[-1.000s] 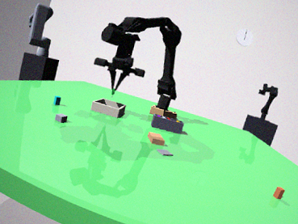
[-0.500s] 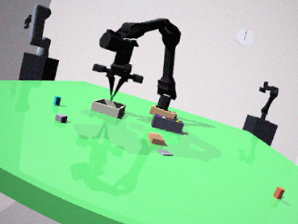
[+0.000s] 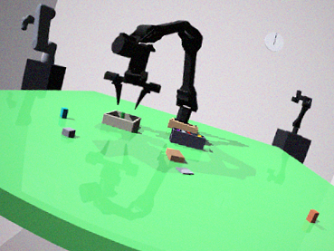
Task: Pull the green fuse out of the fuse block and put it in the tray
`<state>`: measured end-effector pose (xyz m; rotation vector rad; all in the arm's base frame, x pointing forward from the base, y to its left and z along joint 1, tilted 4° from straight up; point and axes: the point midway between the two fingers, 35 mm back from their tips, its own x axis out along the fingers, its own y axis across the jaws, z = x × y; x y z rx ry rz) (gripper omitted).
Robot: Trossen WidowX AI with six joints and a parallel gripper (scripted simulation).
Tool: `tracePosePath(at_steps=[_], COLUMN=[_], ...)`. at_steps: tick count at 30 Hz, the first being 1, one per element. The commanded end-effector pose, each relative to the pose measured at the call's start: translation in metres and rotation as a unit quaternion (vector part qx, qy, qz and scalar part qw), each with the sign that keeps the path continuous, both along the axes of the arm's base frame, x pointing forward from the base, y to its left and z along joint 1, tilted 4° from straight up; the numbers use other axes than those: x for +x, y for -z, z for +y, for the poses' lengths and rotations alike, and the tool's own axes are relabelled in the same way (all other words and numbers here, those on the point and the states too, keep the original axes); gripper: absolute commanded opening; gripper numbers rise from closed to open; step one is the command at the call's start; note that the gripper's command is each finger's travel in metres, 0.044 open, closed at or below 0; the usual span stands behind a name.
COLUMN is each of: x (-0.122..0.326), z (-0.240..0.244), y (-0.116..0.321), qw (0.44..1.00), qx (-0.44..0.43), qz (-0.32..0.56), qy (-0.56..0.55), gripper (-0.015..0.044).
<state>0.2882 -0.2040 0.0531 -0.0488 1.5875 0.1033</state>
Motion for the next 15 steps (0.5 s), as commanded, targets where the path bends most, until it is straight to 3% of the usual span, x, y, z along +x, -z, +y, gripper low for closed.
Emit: tracePosePath(at_steps=[1, 15], x=[0.0009, 0.0010], z=[-0.0017, -0.0011], y=[-0.0263, -0.0323], qw=[1.000, 1.000], qx=[-0.003, -0.002], qz=[-0.001, -0.002], qy=[-0.002, 0.000], gripper=[0.0330, 0.0330])
